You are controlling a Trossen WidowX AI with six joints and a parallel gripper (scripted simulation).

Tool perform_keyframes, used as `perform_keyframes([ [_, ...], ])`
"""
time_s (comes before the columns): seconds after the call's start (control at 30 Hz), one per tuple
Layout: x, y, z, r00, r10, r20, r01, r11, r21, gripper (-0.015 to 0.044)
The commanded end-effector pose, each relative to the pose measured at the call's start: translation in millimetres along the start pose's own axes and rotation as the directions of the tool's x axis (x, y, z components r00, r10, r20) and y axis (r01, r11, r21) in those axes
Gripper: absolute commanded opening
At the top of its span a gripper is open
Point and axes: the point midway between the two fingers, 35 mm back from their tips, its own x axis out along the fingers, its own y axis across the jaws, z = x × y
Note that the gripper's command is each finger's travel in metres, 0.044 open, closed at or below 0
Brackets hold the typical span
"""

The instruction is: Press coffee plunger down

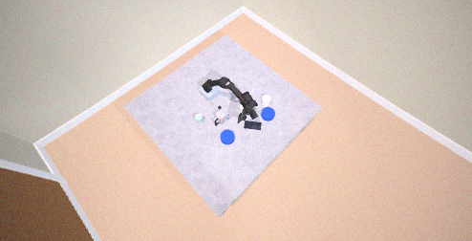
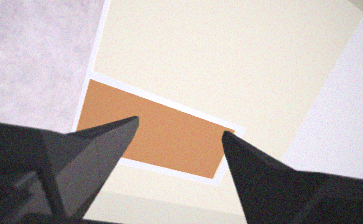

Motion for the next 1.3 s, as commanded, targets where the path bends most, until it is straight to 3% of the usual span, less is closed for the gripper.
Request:
perform_keyframes([
  [0.0, 1.3, -2.2, -1.0, 1.000, -0.005, 0.002, 0.005, 1.000, 0.006, 0.0426],
  [0.23, 37.6, -57.5, -34.6, 0.987, -0.125, 0.106, 0.102, 0.975, 0.197, 0.0440],
  [0.37, 55.7, -80.3, -61.5, 0.961, -0.162, 0.222, 0.077, 0.934, 0.348, 0.0440],
  [0.53, 63.3, -87.9, -97.0, 0.911, -0.140, 0.387, -0.080, 0.862, 0.500, 0.0440],
  [0.73, 52.7, -70.7, -142.7, 0.822, -0.033, 0.569, -0.380, 0.712, 0.591, 0.0440],
  [1.0, 32.9, -41.4, -174.3, 0.732, 0.082, 0.676, -0.609, 0.525, 0.595, 0.0440],
  [1.27, 0.4, -0.6, -213.4, 0.609, 0.228, 0.760, -0.792, 0.226, 0.567, 0.0440],
])
